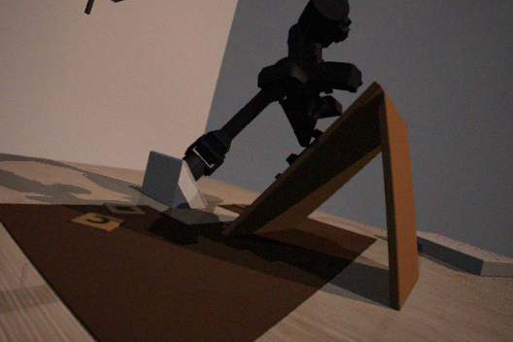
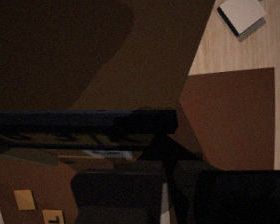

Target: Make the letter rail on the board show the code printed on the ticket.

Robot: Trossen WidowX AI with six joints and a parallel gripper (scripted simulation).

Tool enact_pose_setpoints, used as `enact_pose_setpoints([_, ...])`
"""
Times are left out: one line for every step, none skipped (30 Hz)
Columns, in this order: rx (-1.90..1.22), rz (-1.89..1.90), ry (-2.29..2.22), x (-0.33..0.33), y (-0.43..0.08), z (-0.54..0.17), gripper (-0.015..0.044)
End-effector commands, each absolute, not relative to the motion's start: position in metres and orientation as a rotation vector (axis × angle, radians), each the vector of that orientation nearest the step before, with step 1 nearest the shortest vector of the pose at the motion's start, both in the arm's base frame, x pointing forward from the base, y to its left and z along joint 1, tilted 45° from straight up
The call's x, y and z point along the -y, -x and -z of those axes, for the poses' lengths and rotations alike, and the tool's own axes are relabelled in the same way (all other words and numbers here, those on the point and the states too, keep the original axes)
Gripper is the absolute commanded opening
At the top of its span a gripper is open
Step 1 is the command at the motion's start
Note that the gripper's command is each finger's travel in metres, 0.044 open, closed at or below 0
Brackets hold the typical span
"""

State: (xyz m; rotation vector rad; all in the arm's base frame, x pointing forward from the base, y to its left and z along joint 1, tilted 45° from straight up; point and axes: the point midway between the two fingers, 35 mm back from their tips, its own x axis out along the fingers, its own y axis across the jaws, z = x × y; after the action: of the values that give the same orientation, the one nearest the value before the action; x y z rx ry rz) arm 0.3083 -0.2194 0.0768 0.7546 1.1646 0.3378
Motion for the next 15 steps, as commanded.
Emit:
enact_pose_setpoints([-1.166,-0.338,-0.764,0.2166,-0.3088,-0.0767,0.0000])
enact_pose_setpoints([-1.166,-0.338,-0.764,0.2163,-0.3089,-0.0768,0.0000])
enact_pose_setpoints([-1.166,-0.338,-0.764,0.2160,-0.3090,-0.0770,0.0000])
enact_pose_setpoints([-1.166,-0.338,-0.764,0.2158,-0.3090,-0.0772,0.0000])
enact_pose_setpoints([-1.166,-0.338,-0.764,0.2155,-0.3091,-0.0774,0.0000])
enact_pose_setpoints([-1.166,-0.338,-0.764,0.2152,-0.3092,-0.0776,0.0000])
enact_pose_setpoints([-1.166,-0.338,-0.764,0.2150,-0.3093,-0.0778,0.0000])
enact_pose_setpoints([-1.166,-0.338,-0.764,0.2147,-0.3093,-0.0780,0.0000])
enact_pose_setpoints([-1.166,-0.338,-0.764,0.2145,-0.3094,-0.0782,0.0000])
enact_pose_setpoints([-1.166,-0.338,-0.764,0.2142,-0.3095,-0.0784,0.0000])
enact_pose_setpoints([-1.166,-0.338,-0.764,0.2140,-0.3095,-0.0786,0.0000])
enact_pose_setpoints([-1.166,-0.338,-0.764,0.2137,-0.3096,-0.0788,0.0000])
enact_pose_setpoints([-1.166,-0.338,-0.764,0.2135,-0.3096,-0.0791,0.0000])
enact_pose_setpoints([-1.166,-0.339,-0.764,0.2133,-0.3097,-0.0793,0.0000])
enact_pose_setpoints([-1.166,-0.339,-0.764,0.2130,-0.3098,-0.0795,0.0000])
